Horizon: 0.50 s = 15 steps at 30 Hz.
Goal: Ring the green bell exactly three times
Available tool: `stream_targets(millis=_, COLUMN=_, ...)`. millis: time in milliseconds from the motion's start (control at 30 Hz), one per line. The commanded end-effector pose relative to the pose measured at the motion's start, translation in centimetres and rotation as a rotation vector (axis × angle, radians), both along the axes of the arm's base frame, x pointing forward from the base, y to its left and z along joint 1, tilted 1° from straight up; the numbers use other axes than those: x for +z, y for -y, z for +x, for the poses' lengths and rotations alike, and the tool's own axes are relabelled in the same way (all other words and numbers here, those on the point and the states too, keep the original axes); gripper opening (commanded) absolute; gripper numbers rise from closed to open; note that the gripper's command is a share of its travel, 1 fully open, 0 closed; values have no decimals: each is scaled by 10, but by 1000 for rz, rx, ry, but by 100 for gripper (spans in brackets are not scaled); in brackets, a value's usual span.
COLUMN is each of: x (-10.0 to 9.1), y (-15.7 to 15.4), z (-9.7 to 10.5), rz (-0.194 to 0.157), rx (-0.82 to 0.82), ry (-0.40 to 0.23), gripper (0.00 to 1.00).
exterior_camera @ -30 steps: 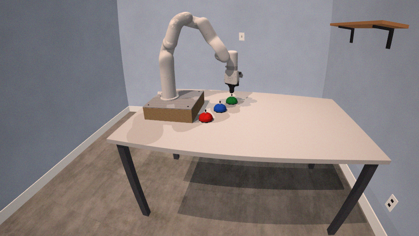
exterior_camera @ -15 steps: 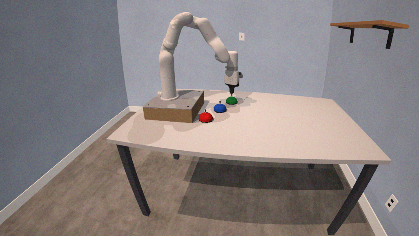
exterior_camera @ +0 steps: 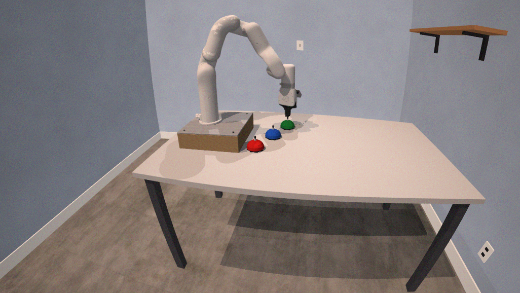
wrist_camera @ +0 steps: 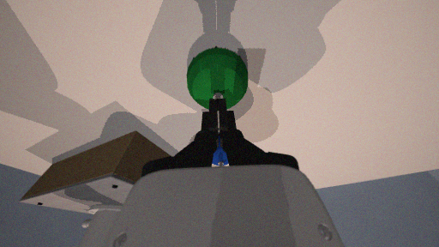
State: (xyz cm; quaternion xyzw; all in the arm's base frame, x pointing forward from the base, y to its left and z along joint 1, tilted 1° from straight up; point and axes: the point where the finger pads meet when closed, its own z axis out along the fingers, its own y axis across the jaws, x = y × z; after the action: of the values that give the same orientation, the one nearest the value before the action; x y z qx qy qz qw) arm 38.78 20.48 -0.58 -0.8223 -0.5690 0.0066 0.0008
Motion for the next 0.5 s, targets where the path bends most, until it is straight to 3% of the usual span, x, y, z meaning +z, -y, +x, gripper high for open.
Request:
stream_targets(millis=0, x=-2, y=-1, z=1, rz=2, rx=0, ry=3, gripper=0)
stream_targets(millis=467, x=-5, y=-1, z=1, rz=2, rx=0, ry=3, gripper=0)
